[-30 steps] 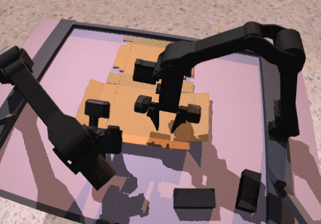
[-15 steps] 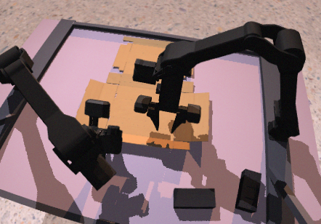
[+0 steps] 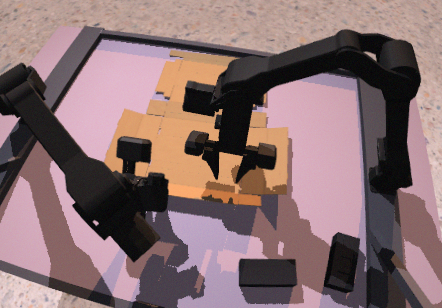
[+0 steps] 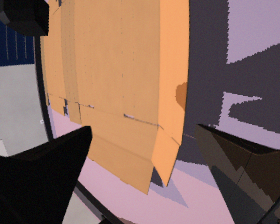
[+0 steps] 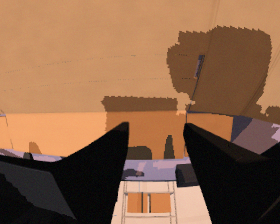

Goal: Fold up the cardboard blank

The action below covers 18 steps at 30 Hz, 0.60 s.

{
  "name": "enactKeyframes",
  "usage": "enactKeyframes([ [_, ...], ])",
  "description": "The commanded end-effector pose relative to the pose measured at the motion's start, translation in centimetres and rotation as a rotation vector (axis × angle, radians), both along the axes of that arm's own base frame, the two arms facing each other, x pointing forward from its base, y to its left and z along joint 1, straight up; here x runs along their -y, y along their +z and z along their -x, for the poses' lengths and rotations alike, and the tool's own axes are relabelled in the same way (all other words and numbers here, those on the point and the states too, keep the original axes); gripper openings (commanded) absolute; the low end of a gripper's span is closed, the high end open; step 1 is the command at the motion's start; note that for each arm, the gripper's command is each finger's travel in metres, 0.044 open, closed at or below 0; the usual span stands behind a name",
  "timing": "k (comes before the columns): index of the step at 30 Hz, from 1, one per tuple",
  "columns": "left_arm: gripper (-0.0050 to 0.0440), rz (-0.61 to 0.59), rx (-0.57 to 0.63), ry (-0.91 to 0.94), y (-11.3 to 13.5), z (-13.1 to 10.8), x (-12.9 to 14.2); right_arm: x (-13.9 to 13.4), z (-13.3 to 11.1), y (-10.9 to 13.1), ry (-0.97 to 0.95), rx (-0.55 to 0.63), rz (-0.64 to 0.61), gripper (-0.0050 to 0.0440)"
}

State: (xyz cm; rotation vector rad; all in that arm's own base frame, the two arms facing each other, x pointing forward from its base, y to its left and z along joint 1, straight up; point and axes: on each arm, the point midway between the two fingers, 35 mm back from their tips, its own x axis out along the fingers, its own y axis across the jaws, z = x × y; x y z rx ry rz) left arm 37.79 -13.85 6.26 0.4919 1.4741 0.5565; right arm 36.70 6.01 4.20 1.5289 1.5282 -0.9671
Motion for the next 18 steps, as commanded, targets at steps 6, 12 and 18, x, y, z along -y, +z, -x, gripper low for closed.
enactKeyframes([
  [6,0.04,0.013,0.028,-0.001,1.1,-0.2,0.1,0.0,-0.3,-0.6,0.0,0.023,0.0,0.0199],
  [12,0.04,0.013,0.028,-0.001,1.1,-0.2,0.1,0.0,-0.3,-1.4,0.0,0.023,0.0,0.0199],
  [18,0.04,0.013,0.028,-0.001,1.1,-0.2,0.1,0.0,-0.3,-2.2,0.0,0.022,0.0,0.0199],
])
